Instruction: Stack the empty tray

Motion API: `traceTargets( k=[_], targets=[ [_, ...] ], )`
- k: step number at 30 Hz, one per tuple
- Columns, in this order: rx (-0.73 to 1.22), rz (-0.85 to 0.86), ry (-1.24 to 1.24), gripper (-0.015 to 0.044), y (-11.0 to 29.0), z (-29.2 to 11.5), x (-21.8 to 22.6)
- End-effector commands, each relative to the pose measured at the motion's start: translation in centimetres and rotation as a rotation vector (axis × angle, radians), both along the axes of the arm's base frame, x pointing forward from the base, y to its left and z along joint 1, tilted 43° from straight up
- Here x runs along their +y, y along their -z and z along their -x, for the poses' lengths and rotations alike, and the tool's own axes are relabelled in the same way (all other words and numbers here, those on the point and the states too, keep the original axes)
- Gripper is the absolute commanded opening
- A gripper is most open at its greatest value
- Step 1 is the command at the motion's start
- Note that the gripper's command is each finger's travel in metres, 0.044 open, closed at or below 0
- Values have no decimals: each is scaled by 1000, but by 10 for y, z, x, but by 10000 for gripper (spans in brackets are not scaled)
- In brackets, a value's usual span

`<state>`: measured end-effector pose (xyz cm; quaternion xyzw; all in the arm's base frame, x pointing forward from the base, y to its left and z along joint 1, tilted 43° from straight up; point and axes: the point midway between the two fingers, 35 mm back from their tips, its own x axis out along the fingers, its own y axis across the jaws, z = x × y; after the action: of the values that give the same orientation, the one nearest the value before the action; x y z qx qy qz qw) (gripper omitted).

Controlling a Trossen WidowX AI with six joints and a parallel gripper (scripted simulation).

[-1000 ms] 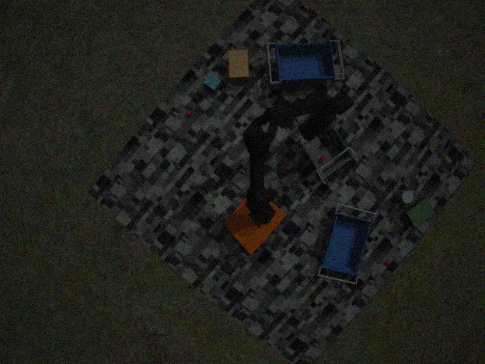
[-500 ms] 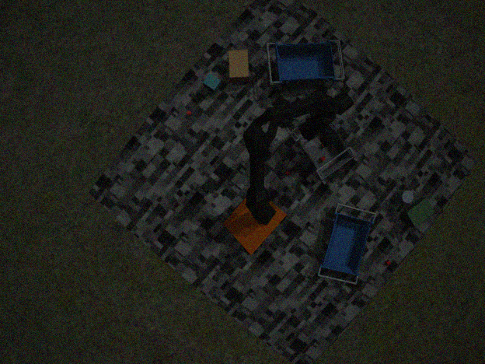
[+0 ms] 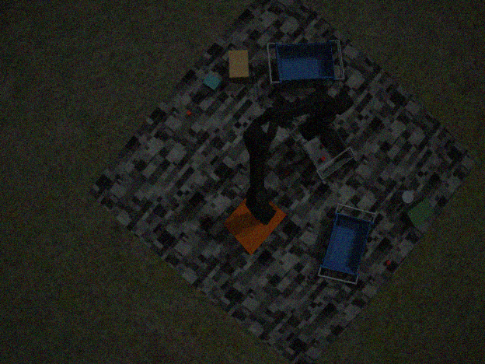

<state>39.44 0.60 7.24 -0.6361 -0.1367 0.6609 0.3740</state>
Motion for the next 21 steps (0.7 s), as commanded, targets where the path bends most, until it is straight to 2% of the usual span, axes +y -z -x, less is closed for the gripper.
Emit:
traceTargets(
  k=[1,4,9,10,14,21],
  targets=[
    [0,0,0,105,0,0,0],
    [-3,2,0,184,-2,0,-2],
    [-41,34,0,315,-32,4,-25],
    [16,5,3,341,-5,4,-8],
    [180,26,220,440,27,14,-61],
    [456,35,581,440,80,52,-140]
  ],
)
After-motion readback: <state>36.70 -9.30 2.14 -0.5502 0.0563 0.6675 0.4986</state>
